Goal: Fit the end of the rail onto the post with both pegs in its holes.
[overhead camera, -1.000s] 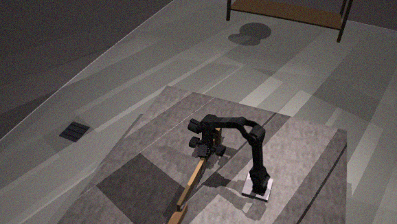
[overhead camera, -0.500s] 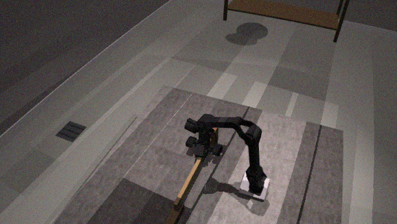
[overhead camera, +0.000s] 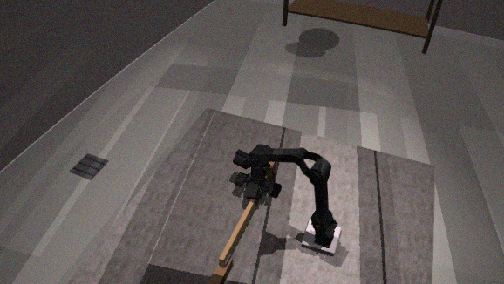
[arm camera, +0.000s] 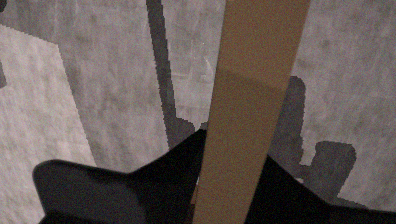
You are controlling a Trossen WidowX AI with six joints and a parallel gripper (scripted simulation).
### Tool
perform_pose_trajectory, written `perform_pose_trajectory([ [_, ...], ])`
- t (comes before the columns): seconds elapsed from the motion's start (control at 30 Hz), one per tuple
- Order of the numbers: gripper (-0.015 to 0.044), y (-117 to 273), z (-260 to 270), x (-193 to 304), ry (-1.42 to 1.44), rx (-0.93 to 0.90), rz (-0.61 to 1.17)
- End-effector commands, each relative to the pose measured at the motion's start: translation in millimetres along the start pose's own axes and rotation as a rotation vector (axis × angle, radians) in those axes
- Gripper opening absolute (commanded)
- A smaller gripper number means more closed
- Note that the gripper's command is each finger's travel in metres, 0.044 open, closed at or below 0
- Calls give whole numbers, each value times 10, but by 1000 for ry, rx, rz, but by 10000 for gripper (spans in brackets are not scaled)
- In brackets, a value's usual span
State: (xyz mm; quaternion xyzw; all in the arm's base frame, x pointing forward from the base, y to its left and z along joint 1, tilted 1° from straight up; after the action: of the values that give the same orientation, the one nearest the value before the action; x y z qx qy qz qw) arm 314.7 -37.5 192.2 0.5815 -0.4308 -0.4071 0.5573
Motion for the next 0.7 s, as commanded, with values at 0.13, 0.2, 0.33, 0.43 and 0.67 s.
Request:
perform_pose_trajectory([
  [0.13,0,19,-13,-23,-2,5,5],
  [0.2,0,16,-14,-27,-2,5,5],
  [0.33,0,8,-16,-29,-2,5,5],
  [0.43,0,4,-16,-29,-2,5,5],
  [0.67,0,-7,-13,-30,-2,5,4],
])
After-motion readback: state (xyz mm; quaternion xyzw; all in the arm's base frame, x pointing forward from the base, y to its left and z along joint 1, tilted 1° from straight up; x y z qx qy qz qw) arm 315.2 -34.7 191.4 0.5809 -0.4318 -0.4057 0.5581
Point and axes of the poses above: the point midway between the two fingers, 35 mm back from their tips, its own y axis back along the fingers, its own z axis across the jaws, x = y × z, the point moved 9 cm from there along y, back along the fingers, and after that the axes turned 13 degrees about y, right-handed, at the moved point
